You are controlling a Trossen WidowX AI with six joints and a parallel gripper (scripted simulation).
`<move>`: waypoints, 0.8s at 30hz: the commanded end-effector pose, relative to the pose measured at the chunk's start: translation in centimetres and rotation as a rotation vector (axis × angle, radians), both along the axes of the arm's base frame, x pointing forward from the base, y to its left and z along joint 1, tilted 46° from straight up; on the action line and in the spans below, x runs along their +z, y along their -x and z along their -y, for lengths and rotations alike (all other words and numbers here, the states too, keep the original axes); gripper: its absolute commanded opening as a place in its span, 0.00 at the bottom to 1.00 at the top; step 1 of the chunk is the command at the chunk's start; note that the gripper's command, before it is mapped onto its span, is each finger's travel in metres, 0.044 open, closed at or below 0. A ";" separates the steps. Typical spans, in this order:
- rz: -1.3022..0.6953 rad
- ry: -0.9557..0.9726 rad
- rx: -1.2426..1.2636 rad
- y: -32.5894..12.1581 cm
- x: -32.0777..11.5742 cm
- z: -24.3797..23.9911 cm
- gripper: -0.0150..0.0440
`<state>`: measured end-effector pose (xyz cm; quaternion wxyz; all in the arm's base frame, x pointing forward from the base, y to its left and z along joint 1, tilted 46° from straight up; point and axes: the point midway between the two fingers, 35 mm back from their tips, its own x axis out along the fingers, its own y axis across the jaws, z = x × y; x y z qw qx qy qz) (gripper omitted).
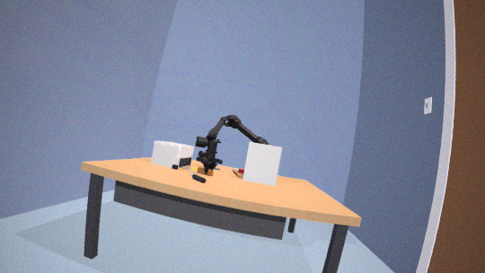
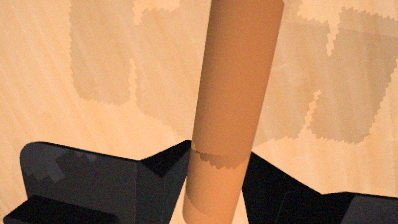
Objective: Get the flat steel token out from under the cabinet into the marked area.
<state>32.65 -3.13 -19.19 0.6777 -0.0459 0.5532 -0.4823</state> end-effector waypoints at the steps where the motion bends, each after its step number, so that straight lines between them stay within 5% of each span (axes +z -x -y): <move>1: -0.002 0.009 0.000 0.4 0.3 0.5 0.25; 24: -0.002 0.008 0.000 2.7 -0.5 -0.6 0.25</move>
